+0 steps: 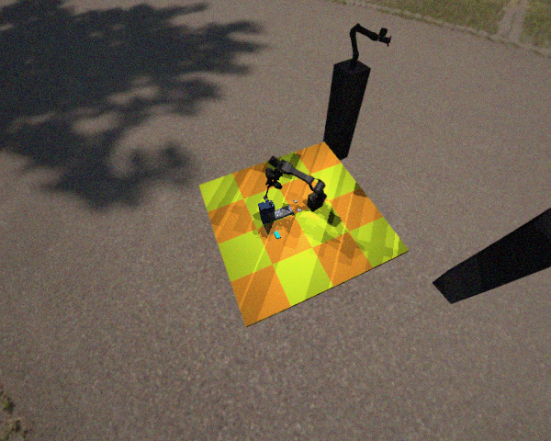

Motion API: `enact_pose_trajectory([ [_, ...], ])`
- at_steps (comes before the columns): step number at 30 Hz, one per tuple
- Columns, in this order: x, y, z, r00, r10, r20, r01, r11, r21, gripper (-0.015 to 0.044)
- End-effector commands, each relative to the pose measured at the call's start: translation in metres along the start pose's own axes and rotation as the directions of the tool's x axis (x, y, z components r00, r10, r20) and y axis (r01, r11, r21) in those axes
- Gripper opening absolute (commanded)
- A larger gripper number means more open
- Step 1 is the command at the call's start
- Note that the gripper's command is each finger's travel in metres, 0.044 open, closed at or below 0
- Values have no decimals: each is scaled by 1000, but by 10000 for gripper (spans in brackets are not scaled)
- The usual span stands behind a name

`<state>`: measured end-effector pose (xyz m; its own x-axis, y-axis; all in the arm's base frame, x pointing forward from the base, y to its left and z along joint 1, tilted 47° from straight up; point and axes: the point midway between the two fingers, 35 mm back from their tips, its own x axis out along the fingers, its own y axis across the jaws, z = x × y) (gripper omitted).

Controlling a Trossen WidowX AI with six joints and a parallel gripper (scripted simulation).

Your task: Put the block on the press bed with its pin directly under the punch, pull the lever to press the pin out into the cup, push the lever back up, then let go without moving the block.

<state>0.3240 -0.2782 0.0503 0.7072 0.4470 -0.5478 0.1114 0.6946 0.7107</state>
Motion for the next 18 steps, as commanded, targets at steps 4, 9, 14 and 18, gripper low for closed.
enact_pose_trajectory([
  [4,7,0,12,1000,5,7,-5,1000,-5,0],
  [9,11,0,19,1000,5,7,-5,1000,-6,0],
  [14,8,0,14,1000,0,1,0,1000,-1,0],
  [18,8,0,14,1000,0,1,0,1000,-1,53],
])
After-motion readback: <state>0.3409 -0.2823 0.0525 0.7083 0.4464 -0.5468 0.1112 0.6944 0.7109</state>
